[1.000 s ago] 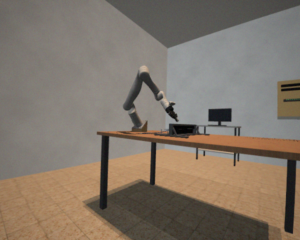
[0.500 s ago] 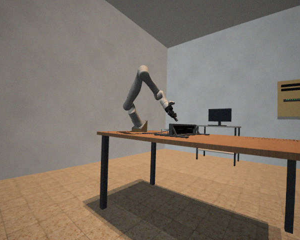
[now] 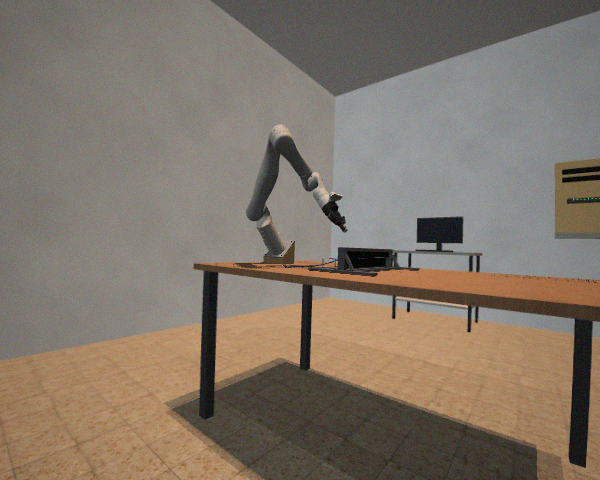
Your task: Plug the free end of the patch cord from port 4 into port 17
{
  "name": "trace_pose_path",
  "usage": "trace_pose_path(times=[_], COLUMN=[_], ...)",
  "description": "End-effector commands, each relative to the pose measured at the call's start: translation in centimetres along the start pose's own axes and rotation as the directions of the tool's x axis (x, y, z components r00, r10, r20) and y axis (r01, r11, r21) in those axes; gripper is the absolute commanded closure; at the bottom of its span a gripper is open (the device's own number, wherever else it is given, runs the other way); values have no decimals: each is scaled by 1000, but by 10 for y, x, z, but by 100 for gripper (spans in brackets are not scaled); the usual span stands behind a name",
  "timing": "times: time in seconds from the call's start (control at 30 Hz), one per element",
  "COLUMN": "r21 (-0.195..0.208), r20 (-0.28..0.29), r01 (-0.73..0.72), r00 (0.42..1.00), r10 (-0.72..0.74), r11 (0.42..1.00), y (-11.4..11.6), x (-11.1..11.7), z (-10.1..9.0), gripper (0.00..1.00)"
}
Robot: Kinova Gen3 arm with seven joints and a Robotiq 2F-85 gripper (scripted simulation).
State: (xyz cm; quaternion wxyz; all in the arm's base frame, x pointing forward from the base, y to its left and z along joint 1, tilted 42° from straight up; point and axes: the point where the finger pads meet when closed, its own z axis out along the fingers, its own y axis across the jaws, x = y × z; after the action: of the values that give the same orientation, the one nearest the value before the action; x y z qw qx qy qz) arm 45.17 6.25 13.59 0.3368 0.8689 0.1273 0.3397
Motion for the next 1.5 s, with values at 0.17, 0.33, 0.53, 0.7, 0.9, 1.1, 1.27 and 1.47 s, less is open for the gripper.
trace_pose_path(times=[0.17,0.33,0.53,0.7,0.9,1.1,1.27,1.47], r21=[6,6,6,6,6,6,6,6], r20=[-18,-18,-18,-18,-18,-18,-18,-18], r01=[-2,-2,-2,-2,-2,-2,-2,-2], r00=[1000,1000,1000,1000,1000,1000,1000,1000], r10=[2,2,2,2,2,2,2,2], r11=[1000,1000,1000,1000,1000,1000,1000,1000], y=[-1,-1,-1,-1,5,18,41,72], x=[6,6,6,6,6,6,6,6], z=[-43,-59,-65,-66,-66,-66,-66,-66], gripper=[100,100,100,100,100,100,100,100])
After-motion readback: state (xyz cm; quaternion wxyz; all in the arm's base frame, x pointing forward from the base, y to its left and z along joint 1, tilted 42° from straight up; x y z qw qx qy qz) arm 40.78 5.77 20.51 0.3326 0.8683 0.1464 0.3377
